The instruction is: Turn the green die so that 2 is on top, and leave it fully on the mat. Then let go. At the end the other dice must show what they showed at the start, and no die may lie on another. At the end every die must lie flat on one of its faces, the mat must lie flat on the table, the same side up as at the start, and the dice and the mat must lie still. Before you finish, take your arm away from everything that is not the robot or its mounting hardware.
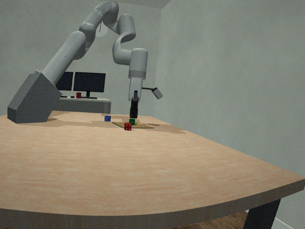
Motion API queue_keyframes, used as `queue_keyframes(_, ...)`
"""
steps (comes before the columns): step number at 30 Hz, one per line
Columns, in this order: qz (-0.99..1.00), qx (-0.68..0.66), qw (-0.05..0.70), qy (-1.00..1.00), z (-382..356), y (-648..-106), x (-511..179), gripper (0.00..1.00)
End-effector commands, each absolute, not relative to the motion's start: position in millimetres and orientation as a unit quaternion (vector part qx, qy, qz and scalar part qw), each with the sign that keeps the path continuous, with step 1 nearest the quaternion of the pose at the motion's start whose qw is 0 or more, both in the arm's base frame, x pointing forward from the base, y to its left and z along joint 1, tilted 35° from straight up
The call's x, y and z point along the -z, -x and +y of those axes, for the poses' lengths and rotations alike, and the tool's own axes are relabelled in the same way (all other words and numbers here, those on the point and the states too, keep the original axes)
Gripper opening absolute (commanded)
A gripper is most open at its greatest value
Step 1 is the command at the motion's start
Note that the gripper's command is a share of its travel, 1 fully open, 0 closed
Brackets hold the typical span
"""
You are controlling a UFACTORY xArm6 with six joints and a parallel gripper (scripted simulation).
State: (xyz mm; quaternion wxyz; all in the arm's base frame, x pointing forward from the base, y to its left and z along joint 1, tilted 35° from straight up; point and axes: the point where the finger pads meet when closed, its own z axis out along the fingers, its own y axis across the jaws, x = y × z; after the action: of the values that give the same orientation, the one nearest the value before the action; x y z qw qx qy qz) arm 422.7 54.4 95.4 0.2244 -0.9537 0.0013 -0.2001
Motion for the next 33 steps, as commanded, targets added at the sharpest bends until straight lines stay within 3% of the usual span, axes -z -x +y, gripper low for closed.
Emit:
queue_keyframes(1, 0.001, 0.201, 0.224, 0.954, 54.0, -423.4, -96.3, 0.42)
queue_keyframes(33, 0.001, 0.201, 0.224, 0.954, 66.0, -434.2, -73.4, 0.42)
